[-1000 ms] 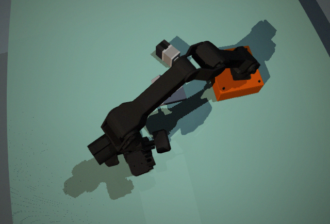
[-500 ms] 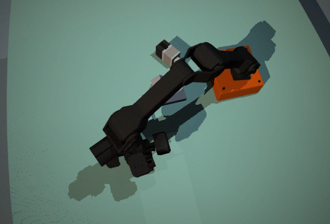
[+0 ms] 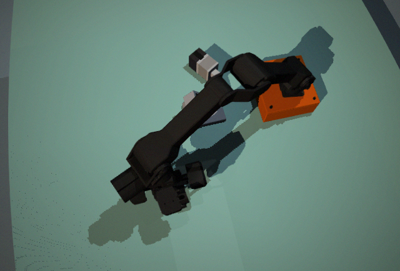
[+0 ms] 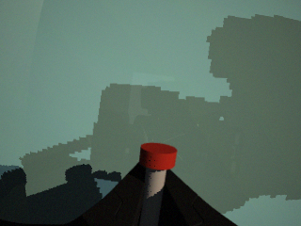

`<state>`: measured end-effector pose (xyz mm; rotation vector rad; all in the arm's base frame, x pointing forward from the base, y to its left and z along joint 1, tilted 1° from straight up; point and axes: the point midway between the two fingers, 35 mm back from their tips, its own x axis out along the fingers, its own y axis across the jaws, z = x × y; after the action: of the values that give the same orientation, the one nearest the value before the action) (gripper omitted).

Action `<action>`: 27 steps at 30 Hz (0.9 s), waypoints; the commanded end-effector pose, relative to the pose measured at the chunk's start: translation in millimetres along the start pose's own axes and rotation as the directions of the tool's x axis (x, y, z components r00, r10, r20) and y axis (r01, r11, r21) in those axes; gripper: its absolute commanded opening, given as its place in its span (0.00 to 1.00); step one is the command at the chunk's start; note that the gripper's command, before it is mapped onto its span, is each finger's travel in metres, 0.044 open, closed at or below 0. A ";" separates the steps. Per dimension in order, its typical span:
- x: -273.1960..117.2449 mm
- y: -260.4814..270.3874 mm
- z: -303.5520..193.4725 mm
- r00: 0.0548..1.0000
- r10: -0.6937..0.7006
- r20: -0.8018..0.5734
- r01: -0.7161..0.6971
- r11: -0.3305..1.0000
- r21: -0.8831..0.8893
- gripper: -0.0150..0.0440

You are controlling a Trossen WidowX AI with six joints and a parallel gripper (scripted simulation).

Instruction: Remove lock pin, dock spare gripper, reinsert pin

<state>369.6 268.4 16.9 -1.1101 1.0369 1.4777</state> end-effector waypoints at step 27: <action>-29.2 11.3 2.5 0.999 0.034 -0.014 -0.034 0.999 0.009 0.59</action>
<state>360.7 262.9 38.2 -1.1025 1.0805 1.4944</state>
